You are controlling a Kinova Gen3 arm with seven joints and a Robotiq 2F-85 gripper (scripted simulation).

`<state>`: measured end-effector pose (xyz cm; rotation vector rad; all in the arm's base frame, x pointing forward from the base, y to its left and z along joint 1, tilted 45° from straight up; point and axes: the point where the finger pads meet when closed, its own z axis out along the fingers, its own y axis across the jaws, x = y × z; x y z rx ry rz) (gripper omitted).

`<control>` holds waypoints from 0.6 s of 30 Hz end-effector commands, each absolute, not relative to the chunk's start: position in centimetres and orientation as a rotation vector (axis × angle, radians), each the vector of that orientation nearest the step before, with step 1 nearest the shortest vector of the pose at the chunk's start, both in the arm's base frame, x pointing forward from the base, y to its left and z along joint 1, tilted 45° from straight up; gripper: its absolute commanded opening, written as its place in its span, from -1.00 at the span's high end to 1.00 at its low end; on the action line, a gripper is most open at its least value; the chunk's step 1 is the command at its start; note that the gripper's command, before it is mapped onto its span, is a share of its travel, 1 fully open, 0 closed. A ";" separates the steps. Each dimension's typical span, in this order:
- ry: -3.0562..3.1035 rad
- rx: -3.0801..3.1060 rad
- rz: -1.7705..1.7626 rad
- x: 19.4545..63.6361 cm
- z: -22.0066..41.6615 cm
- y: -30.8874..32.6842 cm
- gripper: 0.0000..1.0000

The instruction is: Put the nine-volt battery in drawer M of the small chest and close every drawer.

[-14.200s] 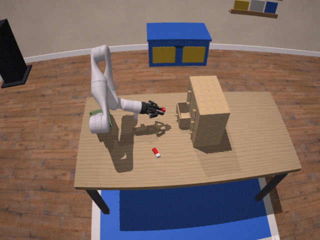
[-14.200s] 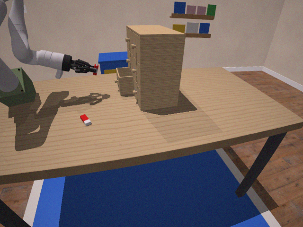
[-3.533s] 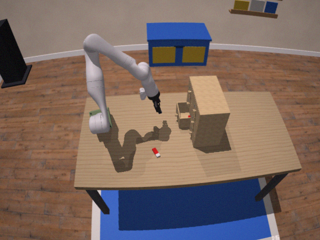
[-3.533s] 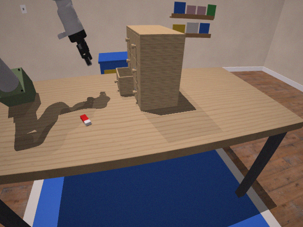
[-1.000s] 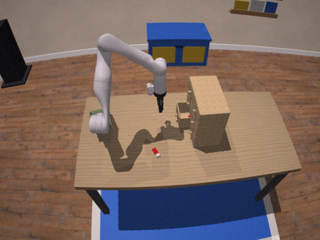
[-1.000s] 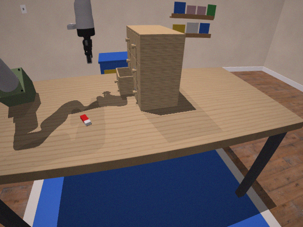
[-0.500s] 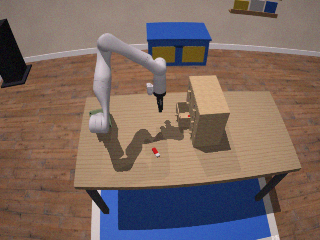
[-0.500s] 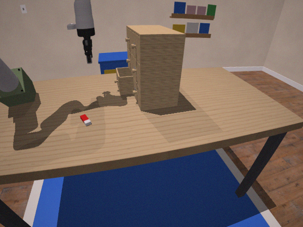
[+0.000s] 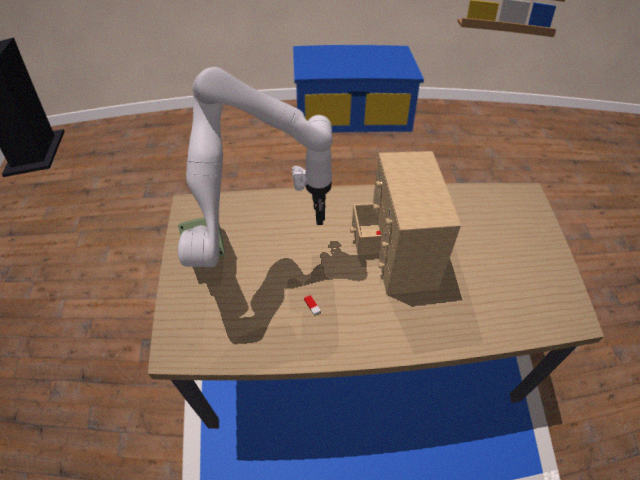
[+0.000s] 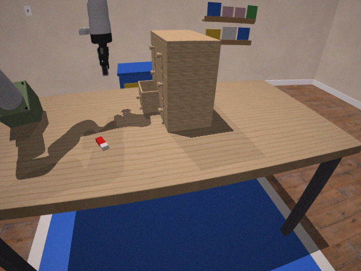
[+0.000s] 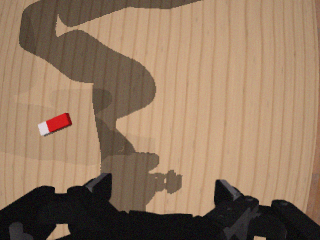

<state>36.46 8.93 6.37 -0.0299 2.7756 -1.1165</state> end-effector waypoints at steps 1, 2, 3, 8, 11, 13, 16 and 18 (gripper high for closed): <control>2.774 -0.039 -1.114 35.7 6.4 9.5 -1.00; 2.774 -0.039 -1.114 35.3 6.4 9.7 -1.00; 2.774 -0.039 -1.114 34.9 6.4 9.9 -1.00; 2.774 -0.039 -1.114 32.0 6.3 11.2 -1.00; 2.774 -0.039 -1.114 31.4 6.3 11.5 -1.00; 2.774 -0.039 -1.114 30.1 6.3 12.1 -1.00; 2.774 -0.039 -1.114 28.5 6.2 12.9 -1.00; 2.774 -0.039 -1.114 27.7 6.2 13.3 -1.00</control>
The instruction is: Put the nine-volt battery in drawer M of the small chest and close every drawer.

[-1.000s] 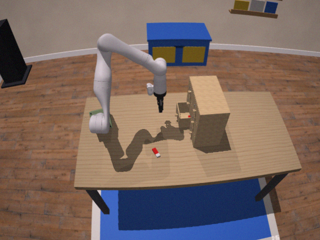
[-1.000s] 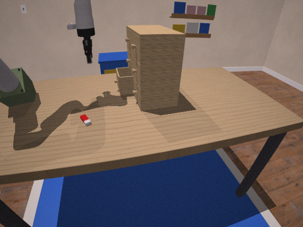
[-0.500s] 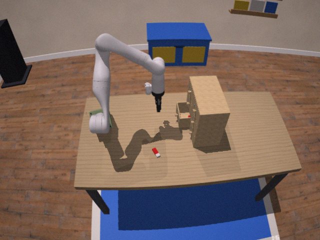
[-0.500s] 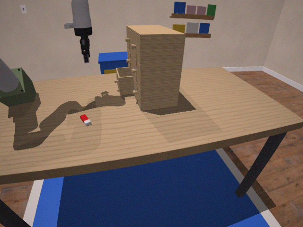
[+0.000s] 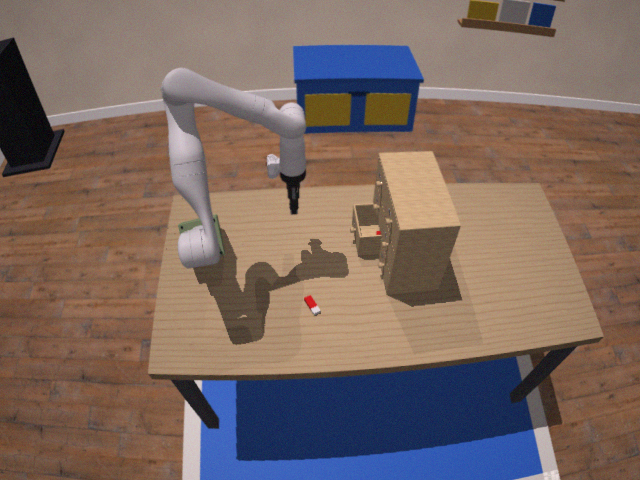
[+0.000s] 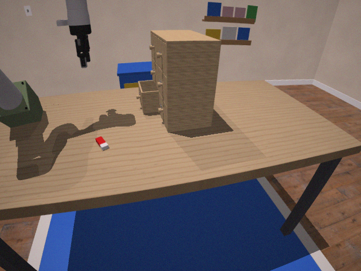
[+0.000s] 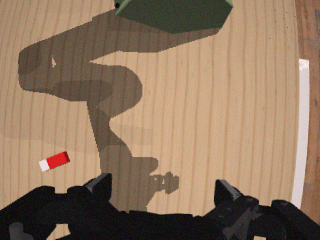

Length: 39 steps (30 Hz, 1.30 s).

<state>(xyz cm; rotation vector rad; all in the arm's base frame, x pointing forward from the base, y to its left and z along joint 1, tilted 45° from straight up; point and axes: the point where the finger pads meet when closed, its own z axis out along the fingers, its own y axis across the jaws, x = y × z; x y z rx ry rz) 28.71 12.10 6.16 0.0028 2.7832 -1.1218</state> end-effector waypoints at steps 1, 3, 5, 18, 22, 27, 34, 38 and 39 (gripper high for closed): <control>2.774 -0.039 -1.114 27.4 6.2 13.4 -1.00; 2.774 -0.039 -1.114 27.0 6.2 13.6 -1.00; 2.774 -0.039 -1.114 26.8 6.2 13.7 -1.00; 2.760 -0.047 -1.110 26.9 6.1 13.6 -1.00; 2.736 -0.062 -1.100 27.1 6.0 13.5 -1.00; 2.709 -0.078 -1.090 27.4 5.8 13.3 -1.00; 2.618 -0.130 -1.056 28.2 5.3 12.8 -1.00; 2.553 -0.166 -1.032 28.7 4.9 12.4 -1.00; 2.536 -0.174 -1.026 28.9 4.9 12.3 -1.00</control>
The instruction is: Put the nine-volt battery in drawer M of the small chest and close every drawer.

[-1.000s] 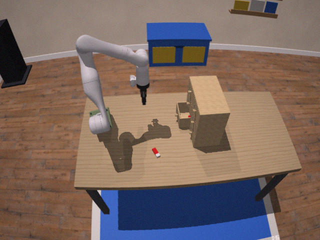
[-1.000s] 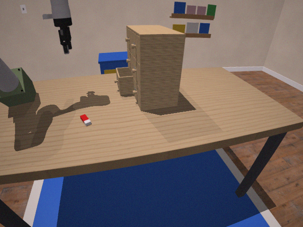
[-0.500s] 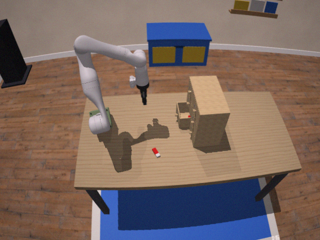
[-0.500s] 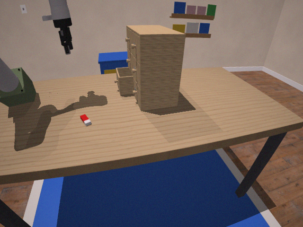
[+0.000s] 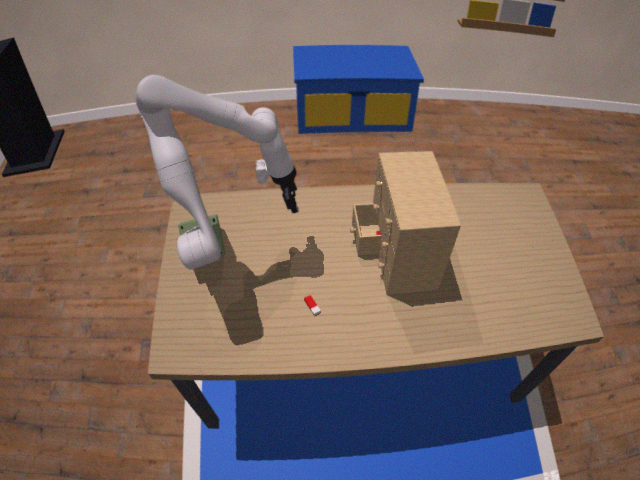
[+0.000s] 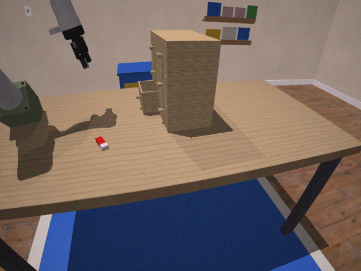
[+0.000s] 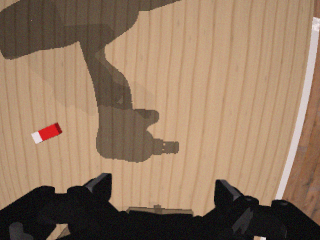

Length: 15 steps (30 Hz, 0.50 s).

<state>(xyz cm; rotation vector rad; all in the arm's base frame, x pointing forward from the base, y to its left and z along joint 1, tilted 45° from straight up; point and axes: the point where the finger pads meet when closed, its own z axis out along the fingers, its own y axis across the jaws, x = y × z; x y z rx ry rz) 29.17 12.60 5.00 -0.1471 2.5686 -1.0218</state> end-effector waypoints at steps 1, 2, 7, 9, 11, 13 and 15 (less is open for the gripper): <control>2.519 -0.184 -1.019 29.0 4.8 12.2 -1.00; 2.501 -0.192 -1.013 29.2 4.7 12.1 -1.00; 2.448 -0.219 -0.993 29.6 4.4 11.8 -1.00; 2.412 -0.237 -0.979 29.9 4.2 11.6 -1.00; 2.376 -0.254 -0.965 30.2 4.0 11.4 -1.00; 2.339 -0.271 -0.951 30.5 3.8 11.2 -1.00; 2.303 -0.287 -0.938 30.9 3.6 11.0 -1.00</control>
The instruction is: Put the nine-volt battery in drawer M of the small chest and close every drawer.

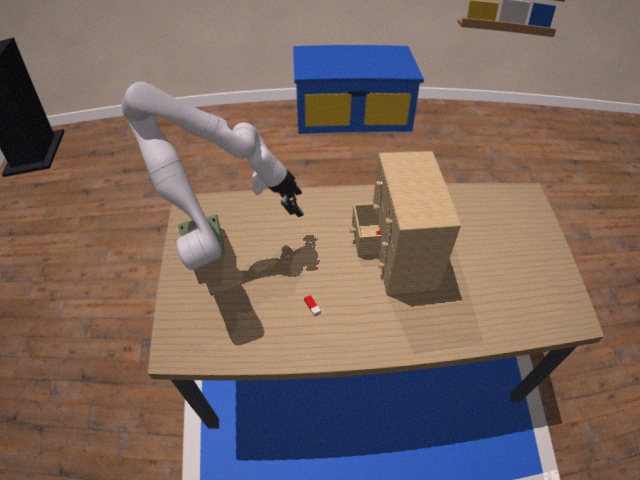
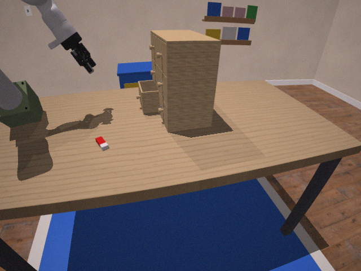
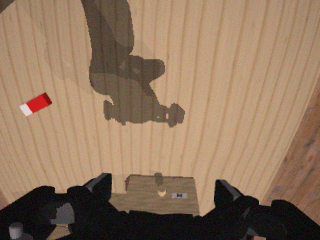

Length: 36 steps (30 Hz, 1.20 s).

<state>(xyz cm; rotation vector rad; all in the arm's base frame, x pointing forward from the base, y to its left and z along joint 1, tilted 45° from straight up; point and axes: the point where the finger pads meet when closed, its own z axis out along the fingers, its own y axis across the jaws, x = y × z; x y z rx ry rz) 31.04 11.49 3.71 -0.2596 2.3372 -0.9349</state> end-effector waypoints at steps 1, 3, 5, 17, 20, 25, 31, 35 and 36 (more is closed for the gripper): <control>2.285 -0.295 -0.931 31.0 3.5 10.9 -1.00; 2.249 -0.311 -0.917 31.3 3.3 10.7 -1.00; 2.213 -0.326 -0.904 31.6 3.1 10.5 -1.00; 2.036 -0.397 -0.836 33.1 2.1 9.5 -1.00; 1.983 -0.416 -0.815 33.5 1.8 9.2 -1.00; 1.932 -0.434 -0.795 34.0 1.6 9.0 -1.00; 1.834 -0.467 -0.758 34.8 1.0 8.4 -1.00; 1.775 -0.485 -0.735 35.3 0.7 8.1 -1.00; 1.762 -0.490 -0.730 35.4 0.7 8.0 -1.00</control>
